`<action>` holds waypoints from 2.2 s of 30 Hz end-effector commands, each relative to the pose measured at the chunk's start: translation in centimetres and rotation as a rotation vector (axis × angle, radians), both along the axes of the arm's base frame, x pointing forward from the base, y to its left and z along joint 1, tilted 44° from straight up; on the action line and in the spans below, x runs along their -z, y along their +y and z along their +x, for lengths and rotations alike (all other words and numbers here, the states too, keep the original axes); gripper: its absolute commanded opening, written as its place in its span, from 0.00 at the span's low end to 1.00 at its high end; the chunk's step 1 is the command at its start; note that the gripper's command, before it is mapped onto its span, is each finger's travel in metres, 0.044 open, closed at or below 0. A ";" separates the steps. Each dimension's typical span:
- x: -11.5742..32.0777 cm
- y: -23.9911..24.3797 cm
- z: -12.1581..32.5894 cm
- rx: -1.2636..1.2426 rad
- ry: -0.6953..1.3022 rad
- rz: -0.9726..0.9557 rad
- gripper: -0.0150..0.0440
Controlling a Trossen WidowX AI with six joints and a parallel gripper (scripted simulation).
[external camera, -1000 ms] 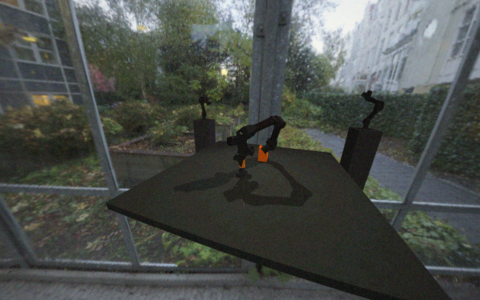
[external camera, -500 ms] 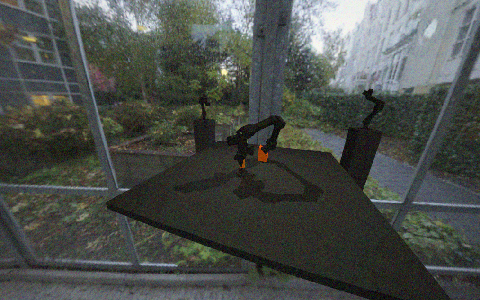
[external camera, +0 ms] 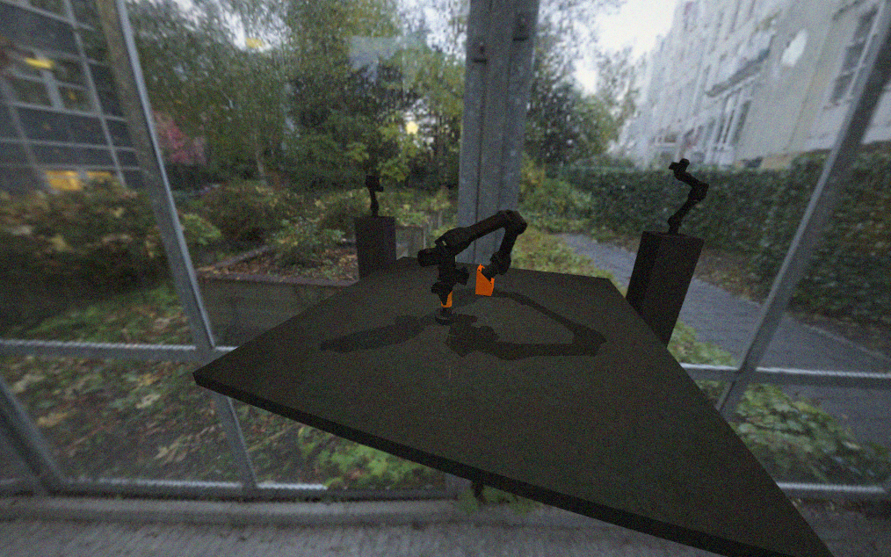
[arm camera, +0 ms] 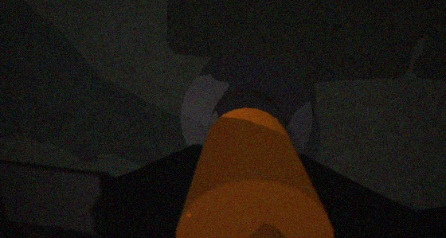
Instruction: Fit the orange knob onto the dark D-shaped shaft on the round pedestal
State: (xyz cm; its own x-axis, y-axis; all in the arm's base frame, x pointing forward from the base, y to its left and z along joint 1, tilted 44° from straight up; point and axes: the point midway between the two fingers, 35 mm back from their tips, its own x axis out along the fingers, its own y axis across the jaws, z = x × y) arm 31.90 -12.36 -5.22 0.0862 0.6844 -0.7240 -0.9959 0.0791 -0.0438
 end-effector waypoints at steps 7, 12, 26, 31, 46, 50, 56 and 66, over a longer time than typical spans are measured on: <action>0.1 0.0 0.1 -0.024 -0.031 -0.005 0.25; 0.5 0.4 0.1 -0.013 -0.020 -0.003 0.25; 1.1 1.2 0.2 -0.022 -0.018 -0.005 0.25; 1.1 1.2 0.2 -0.022 -0.018 -0.005 0.25; 1.1 1.2 0.2 -0.022 -0.018 -0.005 0.92; 1.1 1.2 0.2 -0.022 -0.018 -0.005 1.00; 1.1 1.2 0.2 -0.022 -0.018 -0.005 1.00; -5.8 -5.5 -0.8 -0.021 -0.016 -0.008 1.00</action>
State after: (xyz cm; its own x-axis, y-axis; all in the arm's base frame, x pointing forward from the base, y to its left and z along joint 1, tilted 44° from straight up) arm 31.70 -16.44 -1.30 0.0862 0.6817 -0.7266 -0.9963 0.0618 -0.0602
